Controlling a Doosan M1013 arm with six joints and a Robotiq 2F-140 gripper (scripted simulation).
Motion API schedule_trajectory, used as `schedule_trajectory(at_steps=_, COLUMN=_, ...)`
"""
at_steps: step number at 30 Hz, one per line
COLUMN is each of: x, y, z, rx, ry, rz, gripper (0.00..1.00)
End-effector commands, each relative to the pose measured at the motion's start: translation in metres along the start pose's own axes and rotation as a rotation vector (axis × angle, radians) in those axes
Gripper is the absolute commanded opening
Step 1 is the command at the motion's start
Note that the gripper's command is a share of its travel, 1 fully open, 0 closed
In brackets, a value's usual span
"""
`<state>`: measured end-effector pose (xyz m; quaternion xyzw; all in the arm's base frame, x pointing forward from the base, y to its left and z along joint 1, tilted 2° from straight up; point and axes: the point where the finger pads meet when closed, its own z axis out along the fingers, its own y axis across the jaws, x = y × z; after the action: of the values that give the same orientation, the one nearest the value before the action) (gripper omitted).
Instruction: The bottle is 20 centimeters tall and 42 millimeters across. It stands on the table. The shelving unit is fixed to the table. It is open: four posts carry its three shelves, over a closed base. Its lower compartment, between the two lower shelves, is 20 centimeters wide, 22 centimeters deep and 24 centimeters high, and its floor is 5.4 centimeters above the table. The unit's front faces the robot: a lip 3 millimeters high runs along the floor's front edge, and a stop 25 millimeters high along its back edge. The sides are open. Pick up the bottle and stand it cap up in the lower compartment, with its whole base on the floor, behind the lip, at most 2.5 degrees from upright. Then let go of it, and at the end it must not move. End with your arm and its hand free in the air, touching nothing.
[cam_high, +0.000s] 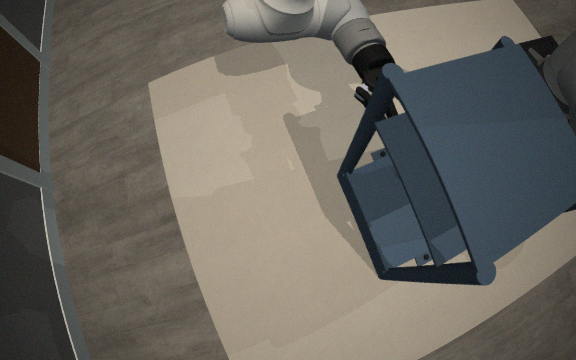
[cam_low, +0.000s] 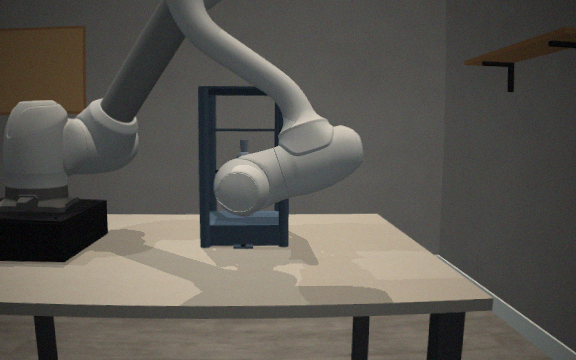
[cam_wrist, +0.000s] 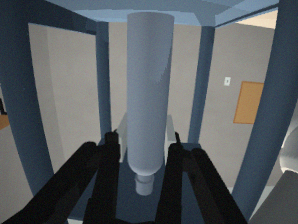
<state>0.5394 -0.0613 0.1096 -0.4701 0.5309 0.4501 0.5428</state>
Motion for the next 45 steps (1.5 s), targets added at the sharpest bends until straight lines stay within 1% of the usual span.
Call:
schedule_trajectory(at_steps=1, x=0.001, y=0.0, z=0.002, rx=0.002, ry=0.005, rz=-0.005, gripper=0.0)
schedule_trajectory(at_steps=14, x=0.018, y=0.0, z=0.002, rx=0.002, ry=0.005, rz=-0.005, gripper=0.0)
schedule_trajectory(at_steps=45, x=0.018, y=0.0, z=0.002, rx=0.002, ry=0.005, rz=-0.005, gripper=0.0)
